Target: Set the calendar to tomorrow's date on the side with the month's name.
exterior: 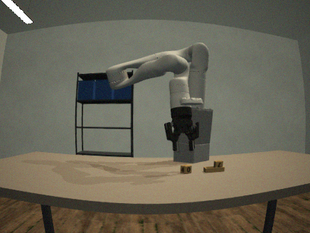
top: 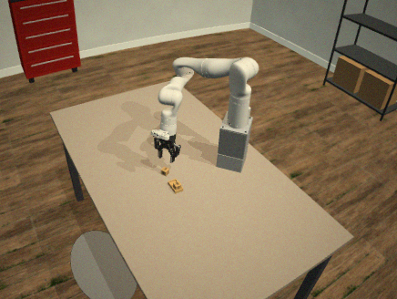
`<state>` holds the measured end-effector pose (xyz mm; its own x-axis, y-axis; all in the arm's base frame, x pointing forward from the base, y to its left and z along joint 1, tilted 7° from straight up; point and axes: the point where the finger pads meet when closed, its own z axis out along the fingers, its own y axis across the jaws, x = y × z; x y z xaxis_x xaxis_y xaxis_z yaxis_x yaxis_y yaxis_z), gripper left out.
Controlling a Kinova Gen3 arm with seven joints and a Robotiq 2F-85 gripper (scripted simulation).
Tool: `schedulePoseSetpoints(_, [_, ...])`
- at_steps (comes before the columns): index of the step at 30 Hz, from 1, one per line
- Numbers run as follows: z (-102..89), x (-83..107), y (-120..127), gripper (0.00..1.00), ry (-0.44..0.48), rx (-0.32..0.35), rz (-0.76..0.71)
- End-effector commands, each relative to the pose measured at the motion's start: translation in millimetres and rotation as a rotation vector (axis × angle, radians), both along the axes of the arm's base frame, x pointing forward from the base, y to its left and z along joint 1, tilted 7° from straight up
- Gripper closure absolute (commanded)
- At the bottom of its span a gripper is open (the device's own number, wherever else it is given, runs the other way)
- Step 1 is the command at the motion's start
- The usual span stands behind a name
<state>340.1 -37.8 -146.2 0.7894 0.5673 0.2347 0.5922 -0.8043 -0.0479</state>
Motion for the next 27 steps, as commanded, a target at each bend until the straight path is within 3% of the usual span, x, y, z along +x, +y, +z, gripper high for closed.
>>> schedulePoseSetpoints(1, [2.4,6.8,6.9,0.33,0.024,-0.037,0.034])
schedulePoseSetpoints(7, [5.7,8.4,8.4,0.33,0.076,-0.086,0.036])
schedulePoseSetpoints(13, [6.2,8.7,8.7,0.33,0.082,-0.092,0.036])
schedulePoseSetpoints(14, [6.2,8.7,8.7,0.0,0.082,-0.092,0.036])
schedulePoseSetpoints(27, [6.2,8.7,8.7,0.0,0.082,-0.092,0.036])
